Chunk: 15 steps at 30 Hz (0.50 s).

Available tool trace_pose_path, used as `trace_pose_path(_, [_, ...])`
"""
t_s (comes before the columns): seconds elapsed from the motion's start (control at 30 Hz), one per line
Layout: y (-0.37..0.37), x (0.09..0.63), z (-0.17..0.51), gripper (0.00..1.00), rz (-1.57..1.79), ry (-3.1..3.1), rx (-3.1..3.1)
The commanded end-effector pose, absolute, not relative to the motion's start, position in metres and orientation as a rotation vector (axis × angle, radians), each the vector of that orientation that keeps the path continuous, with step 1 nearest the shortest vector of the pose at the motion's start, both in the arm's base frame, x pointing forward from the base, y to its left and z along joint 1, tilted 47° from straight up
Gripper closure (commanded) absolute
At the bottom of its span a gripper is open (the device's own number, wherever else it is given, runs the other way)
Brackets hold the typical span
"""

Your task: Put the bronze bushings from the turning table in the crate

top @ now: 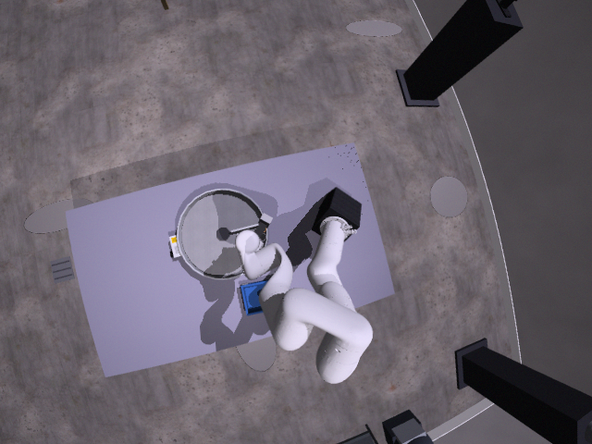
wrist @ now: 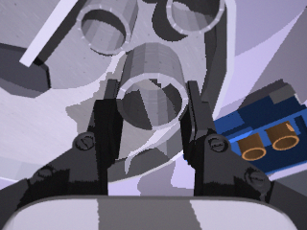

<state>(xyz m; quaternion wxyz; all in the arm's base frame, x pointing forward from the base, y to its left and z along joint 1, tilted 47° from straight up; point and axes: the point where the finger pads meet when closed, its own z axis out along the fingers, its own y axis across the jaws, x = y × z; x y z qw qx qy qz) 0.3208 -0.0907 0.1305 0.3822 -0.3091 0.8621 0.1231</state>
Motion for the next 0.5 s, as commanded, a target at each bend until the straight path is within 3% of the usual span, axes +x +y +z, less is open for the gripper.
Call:
trace_pose_path(0.0, [-0.092, 0.32, 0.133, 1.0, 0.316, 2.204, -0.789])
trace_pose_path(0.47, [-0.112, 0.346, 0.143, 1.0, 0.316, 2.204, -0.789])
